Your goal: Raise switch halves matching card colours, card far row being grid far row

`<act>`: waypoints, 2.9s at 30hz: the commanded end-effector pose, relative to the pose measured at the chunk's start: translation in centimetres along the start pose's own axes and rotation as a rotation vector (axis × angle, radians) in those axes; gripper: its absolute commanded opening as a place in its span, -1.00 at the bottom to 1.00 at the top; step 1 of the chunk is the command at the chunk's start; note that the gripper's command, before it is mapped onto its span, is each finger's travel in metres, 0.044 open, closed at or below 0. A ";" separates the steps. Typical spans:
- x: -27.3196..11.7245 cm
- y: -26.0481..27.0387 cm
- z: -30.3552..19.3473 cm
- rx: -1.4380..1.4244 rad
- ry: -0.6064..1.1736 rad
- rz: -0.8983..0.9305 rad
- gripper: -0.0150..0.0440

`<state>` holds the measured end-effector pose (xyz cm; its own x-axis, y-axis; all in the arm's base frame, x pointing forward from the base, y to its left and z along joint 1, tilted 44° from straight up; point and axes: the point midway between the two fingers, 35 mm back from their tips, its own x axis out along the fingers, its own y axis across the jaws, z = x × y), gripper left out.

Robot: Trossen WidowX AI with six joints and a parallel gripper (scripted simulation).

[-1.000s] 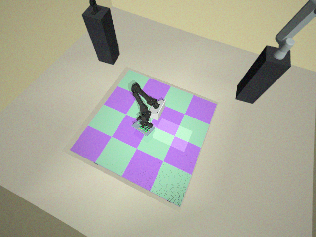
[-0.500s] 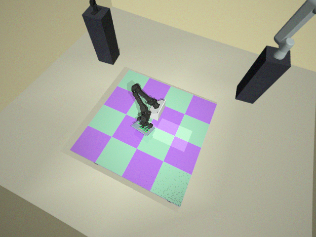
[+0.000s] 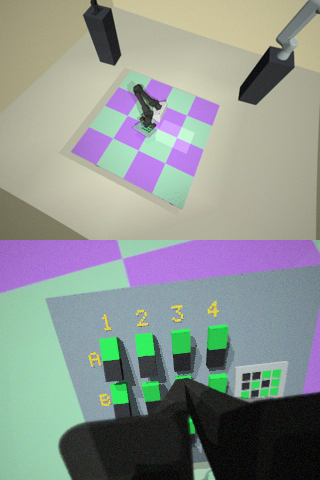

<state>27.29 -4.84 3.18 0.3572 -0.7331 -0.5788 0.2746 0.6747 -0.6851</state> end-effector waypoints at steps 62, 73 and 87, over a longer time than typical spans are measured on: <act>1.7 2.5 -5.4 0.013 0.017 -0.006 -0.49; 1.7 2.5 -5.4 0.013 0.017 -0.006 -0.49; 1.9 2.5 -5.4 0.013 0.017 -0.006 -0.49</act>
<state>24.02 -4.92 -1.82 0.3429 -0.7410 -0.5774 0.2951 0.6685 -0.6827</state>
